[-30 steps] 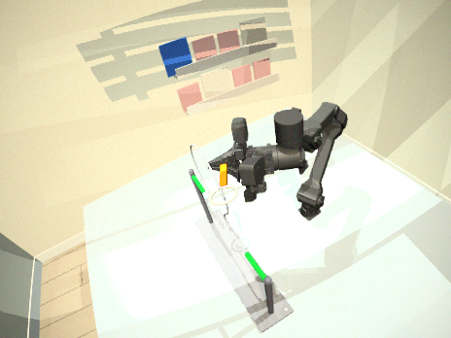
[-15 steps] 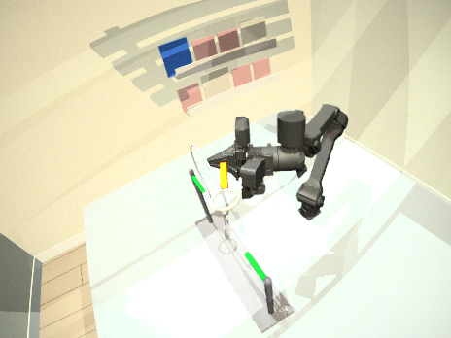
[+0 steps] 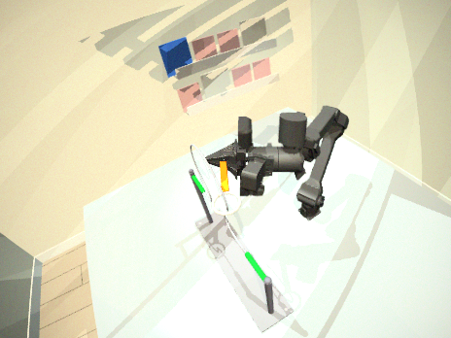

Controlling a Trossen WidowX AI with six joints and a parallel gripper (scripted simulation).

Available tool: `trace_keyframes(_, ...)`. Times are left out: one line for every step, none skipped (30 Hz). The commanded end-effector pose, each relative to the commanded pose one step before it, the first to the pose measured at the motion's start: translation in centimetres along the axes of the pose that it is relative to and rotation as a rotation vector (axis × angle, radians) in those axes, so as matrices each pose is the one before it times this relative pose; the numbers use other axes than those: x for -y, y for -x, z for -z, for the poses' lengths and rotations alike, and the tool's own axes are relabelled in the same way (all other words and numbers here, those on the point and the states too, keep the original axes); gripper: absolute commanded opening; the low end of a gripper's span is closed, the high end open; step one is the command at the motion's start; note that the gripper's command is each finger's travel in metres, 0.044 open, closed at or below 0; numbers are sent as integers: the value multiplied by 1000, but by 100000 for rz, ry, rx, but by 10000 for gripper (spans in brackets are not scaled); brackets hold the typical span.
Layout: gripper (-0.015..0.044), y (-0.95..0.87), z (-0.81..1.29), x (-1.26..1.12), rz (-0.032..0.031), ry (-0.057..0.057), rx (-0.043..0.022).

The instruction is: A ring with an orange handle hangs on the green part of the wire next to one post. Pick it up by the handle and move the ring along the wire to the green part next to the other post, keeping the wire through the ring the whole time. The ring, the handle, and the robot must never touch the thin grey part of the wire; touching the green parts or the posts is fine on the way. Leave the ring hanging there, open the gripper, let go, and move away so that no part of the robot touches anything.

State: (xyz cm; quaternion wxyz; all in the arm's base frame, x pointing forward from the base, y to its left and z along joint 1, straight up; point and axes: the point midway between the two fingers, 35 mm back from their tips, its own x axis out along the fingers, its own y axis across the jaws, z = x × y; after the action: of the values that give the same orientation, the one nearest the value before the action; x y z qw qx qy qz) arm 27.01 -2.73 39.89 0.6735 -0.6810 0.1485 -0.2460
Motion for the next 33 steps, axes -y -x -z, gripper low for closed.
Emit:
trace_keyframes(-150, -2, -95, -278, 1133, 3740, 741)
trace_keyframes(-150, -4, 0, 30, 456, 737, 92)
trace_keyframes(-150, -4, 0, 30, 457, 738, 92)
trace_keyframes(-150, -3, -1, 31, 474, 766, 95)
trace_keyframes(-150, -3, -2, 31, 467, 755, 94)
trace_keyframes(-150, -3, -2, 30, 458, 741, 92)
trace_keyframes(-150, -4, 0, 30, 458, 741, 92)
trace_keyframes(-150, -4, 0, 30, 458, 741, 91)
trace_keyframes(-150, -4, 0, 30, 460, 743, 92)
trace_keyframes(-150, -4, 0, 30, 461, 745, 92)
trace_keyframes(-150, -3, -1, 32, 484, 781, 96)
trace_keyframes(-150, -3, -2, 31, 474, 767, 94)
trace_keyframes(-150, -3, -2, 31, 463, 748, 92)
trace_keyframes(-150, -4, 0, 30, 462, 746, 91)
trace_keyframes(-150, -4, 0, 30, 461, 745, 91)
trace_keyframes(-150, -4, 0, 31, 464, 750, 91)
trace_keyframes(-150, -4, 0, 31, 465, 752, 91)
trace_keyframes(-150, -3, -1, 33, 495, 800, 97)
trace_keyframes(-150, -3, -2, 32, 486, 785, 95)
trace_keyframes(-150, -3, -2, 31, 473, 764, 92)
trace_keyframes(-150, -4, 0, 31, 469, 758, 92)
trace_keyframes(-150, -4, 0, 31, 469, 758, 91)
trace_keyframes(-150, -4, 0, 31, 471, 761, 91)
trace_keyframes(-150, -4, -1, 31, 471, 760, 91)
trace_keyframes(-150, -3, -1, 34, 507, 818, 98)
trace_keyframes(-150, -3, -2, 33, 494, 797, 96)
trace_keyframes(-150, -3, -2, 32, 479, 774, 93)
trace_keyframes(-150, -4, 0, 32, 478, 771, 92)
trace_keyframes(-150, -4, 0, 32, 478, 771, 92)
trace_keyframes(-150, -4, 0, 32, 482, 778, 93)
trace_keyframes(-150, -4, -1, 35, 523, 843, 100)
trace_keyframes(-150, -3, -1, 34, 510, 823, 98)
trace_keyframes(-150, -3, -2, 33, 494, 797, 94)
